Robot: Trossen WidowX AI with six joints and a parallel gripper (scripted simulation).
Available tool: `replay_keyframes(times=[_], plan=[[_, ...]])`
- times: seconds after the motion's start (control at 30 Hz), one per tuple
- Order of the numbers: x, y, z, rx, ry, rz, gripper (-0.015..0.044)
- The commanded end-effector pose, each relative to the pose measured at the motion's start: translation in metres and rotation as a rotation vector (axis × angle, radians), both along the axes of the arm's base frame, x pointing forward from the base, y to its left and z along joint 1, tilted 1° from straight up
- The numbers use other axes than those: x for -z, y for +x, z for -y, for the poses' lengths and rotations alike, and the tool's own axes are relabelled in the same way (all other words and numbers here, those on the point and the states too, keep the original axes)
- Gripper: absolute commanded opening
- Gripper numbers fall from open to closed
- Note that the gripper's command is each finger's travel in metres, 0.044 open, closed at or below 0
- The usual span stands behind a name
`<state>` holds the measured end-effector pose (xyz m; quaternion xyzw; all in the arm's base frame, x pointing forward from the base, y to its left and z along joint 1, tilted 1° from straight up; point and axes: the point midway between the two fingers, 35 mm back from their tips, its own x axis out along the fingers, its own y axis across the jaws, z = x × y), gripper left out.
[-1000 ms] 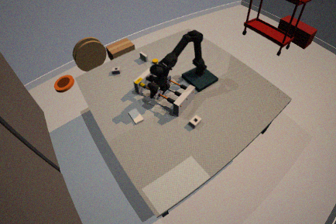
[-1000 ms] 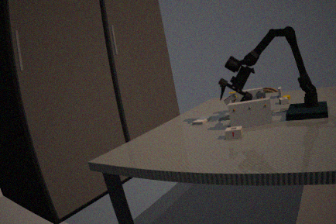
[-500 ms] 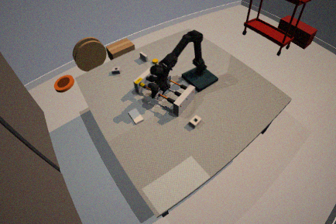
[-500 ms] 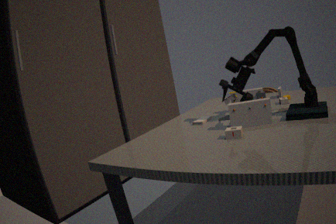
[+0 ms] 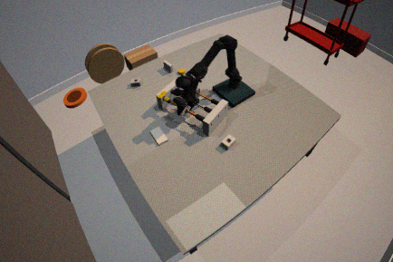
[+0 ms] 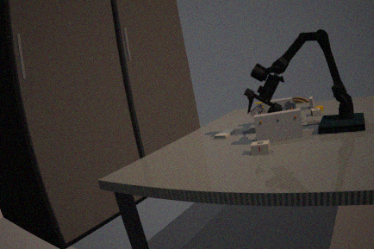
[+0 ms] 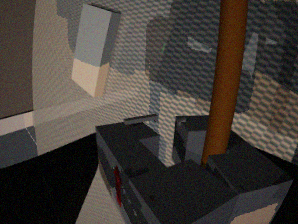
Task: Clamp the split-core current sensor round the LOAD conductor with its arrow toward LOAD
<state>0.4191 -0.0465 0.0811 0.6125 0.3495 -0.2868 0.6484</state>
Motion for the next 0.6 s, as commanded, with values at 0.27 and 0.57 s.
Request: replay_keyframes(times=[0.27,0.57], plan=[[-0.0042,0.0038,-0.0004,-0.003,0.000,0.019,0.0000],[-0.0042,0.0038,-0.0004,-0.003,0.000,0.019,0.0000]])
